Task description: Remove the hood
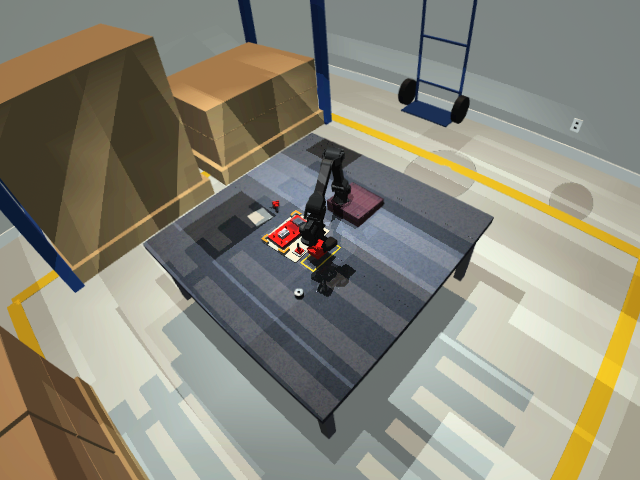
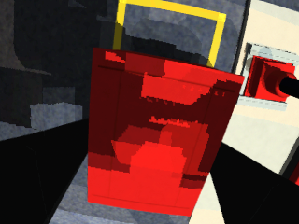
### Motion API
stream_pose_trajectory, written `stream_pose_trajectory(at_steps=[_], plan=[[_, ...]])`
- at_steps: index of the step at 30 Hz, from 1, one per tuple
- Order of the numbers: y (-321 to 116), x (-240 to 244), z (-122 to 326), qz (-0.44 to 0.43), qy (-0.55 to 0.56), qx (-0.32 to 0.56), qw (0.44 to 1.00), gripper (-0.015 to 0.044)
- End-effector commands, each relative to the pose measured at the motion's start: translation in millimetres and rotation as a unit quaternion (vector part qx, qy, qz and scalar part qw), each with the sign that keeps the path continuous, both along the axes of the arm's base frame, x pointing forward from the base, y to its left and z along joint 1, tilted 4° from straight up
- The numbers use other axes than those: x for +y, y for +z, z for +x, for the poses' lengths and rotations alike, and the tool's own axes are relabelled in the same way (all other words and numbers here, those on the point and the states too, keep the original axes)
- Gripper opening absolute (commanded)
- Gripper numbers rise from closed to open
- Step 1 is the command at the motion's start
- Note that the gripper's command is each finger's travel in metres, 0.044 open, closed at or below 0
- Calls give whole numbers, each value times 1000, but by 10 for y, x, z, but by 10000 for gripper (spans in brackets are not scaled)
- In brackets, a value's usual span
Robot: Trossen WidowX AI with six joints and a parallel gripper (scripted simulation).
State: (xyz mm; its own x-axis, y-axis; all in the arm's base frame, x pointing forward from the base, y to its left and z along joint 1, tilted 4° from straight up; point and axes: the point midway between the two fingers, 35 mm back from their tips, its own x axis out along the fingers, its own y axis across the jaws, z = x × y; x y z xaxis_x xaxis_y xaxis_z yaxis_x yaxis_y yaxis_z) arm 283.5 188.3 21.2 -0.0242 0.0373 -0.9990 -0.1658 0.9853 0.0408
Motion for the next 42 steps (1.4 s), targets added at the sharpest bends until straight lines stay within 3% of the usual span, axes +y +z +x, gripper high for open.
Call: stream_pose_trajectory(at_steps=[1, 42], plan=[[-58, -10, -37, 0, -1, 6, 1000, 0], [-279, -12, -61, -1, -1, 6, 1000, 0]])
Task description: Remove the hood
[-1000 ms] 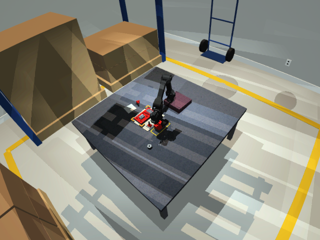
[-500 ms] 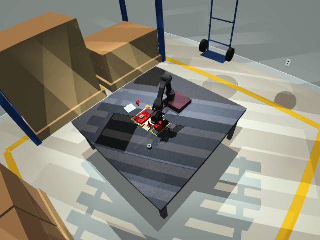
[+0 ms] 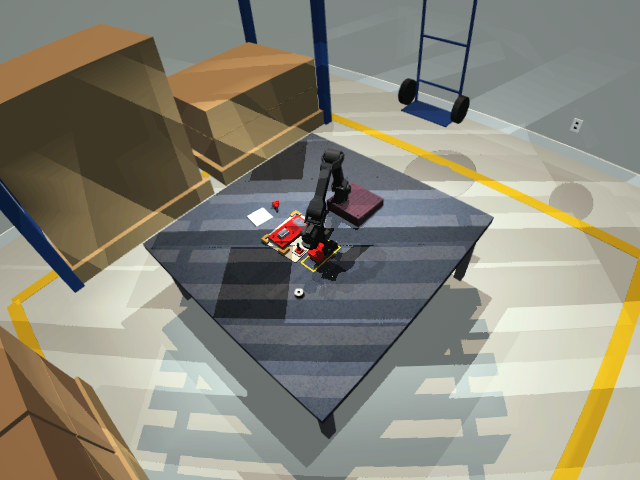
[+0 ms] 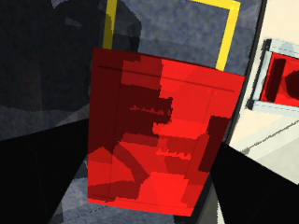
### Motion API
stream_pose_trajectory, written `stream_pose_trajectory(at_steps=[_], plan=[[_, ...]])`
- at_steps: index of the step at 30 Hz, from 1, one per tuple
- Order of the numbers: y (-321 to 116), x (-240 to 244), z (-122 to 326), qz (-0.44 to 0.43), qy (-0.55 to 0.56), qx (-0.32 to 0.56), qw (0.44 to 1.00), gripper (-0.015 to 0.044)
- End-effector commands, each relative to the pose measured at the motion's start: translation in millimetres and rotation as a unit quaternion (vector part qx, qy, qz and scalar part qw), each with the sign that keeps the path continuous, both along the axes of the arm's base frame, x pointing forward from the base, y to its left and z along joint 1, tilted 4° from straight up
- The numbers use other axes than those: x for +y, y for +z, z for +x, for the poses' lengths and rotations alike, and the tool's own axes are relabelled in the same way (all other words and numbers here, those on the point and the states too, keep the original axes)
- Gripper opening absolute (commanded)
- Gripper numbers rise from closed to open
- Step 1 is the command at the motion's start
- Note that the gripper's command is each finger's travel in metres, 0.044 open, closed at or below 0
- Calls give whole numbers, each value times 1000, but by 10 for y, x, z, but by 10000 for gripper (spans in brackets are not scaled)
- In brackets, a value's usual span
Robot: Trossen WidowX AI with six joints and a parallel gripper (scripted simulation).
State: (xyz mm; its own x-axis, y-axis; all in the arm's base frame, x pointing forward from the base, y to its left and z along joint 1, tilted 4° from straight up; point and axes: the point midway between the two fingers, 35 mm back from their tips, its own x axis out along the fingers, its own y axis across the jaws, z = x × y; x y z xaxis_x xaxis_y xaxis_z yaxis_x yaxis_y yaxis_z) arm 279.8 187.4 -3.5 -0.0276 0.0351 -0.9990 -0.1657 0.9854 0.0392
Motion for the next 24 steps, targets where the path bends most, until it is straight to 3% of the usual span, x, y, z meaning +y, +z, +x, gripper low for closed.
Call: stream_pose_trajectory(at_steps=[1, 24], plan=[[-37, -3, -25, 1, -1, 4, 1000, 0], [-149, 0, -30, 1, -1, 4, 1000, 0]])
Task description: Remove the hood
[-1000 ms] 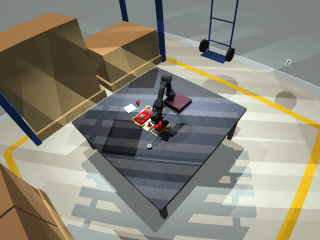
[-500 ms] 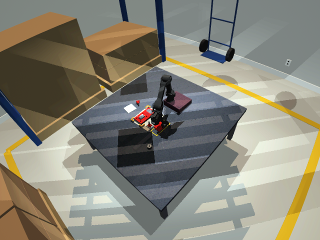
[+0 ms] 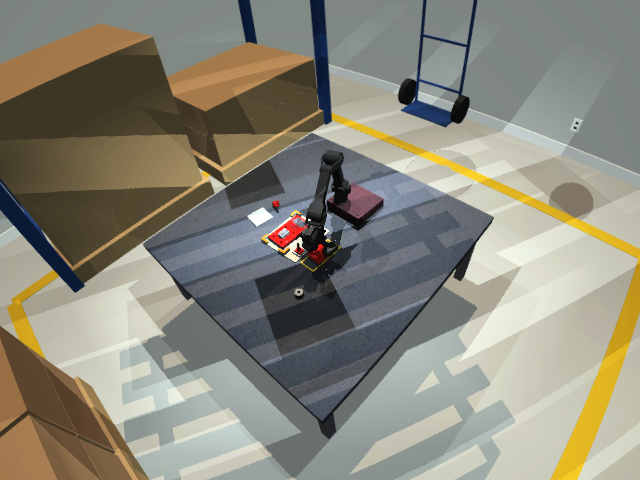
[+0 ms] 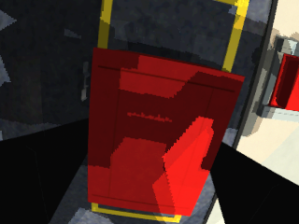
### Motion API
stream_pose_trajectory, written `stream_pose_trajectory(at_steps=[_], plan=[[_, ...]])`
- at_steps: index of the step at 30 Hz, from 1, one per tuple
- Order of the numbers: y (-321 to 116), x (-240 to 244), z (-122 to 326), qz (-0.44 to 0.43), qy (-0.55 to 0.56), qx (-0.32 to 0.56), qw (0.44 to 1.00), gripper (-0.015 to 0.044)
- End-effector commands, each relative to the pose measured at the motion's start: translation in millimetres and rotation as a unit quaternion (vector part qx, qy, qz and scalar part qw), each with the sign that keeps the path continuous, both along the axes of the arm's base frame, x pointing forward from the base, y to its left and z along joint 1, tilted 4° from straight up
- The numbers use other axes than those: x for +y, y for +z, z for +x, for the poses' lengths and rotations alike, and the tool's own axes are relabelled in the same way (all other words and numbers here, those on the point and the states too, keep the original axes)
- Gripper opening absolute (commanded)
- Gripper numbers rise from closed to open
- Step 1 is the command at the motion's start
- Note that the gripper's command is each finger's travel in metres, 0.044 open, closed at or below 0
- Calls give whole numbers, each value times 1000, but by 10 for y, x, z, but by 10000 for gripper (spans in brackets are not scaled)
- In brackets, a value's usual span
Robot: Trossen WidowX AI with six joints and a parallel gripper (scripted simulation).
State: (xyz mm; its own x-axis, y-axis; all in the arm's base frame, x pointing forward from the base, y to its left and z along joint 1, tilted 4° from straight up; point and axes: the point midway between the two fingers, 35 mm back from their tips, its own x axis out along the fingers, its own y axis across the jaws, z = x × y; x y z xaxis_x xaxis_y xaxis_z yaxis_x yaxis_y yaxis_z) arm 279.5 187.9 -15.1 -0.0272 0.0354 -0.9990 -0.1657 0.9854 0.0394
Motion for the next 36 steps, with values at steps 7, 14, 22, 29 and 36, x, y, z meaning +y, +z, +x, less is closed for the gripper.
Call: stream_pose_trajectory(at_steps=[7, 14, 22, 29, 36], plan=[[-64, -4, -29, 0, -1, 4, 1000, 0], [-41, 0, -4, 0, 0, 0, 1000, 131], [-41, 0, -4, 0, 0, 0, 1000, 341], [81, 3, 14, -1, 0, 2, 1000, 440], [676, -20, 34, -2, 0, 8, 1000, 440]])
